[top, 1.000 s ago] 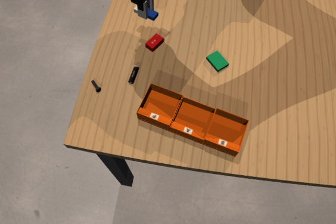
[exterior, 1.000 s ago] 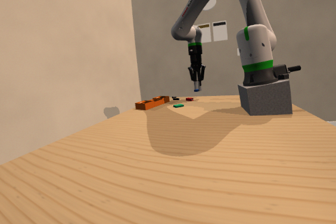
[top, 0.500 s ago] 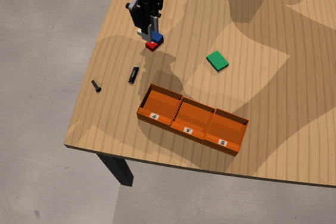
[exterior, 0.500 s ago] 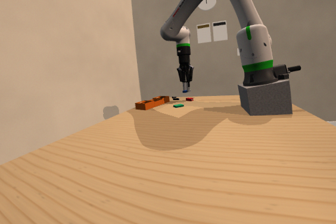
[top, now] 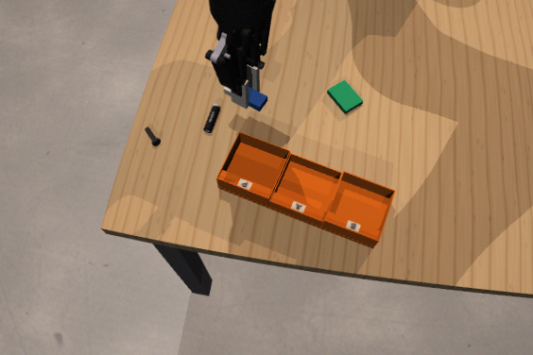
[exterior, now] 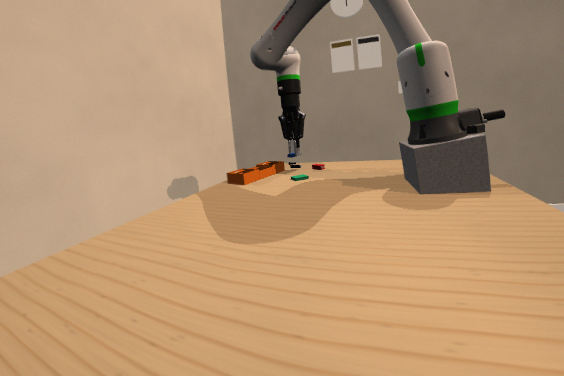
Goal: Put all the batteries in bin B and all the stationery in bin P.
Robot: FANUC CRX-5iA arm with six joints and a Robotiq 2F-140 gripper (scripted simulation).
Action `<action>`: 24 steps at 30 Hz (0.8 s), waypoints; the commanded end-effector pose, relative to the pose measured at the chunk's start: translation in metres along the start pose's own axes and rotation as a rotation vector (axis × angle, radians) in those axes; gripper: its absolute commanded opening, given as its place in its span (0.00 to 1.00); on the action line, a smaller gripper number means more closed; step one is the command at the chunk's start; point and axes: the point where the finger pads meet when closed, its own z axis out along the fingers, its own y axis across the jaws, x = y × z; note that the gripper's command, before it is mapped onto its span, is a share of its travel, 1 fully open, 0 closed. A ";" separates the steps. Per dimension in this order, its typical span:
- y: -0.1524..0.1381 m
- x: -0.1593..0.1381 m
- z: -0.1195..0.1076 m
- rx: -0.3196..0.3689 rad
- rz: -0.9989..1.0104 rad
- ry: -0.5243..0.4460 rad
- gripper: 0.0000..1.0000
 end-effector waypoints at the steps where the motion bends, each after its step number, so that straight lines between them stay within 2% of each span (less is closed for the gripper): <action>1: -0.015 -0.012 0.000 -0.001 0.001 0.001 0.20; 6: -0.028 -0.024 0.000 -0.002 -0.149 0.001 0.20; 17: -0.077 -0.067 0.000 -0.002 -0.153 0.001 0.20; 24: -0.079 -0.068 0.000 -0.002 -0.153 0.001 0.20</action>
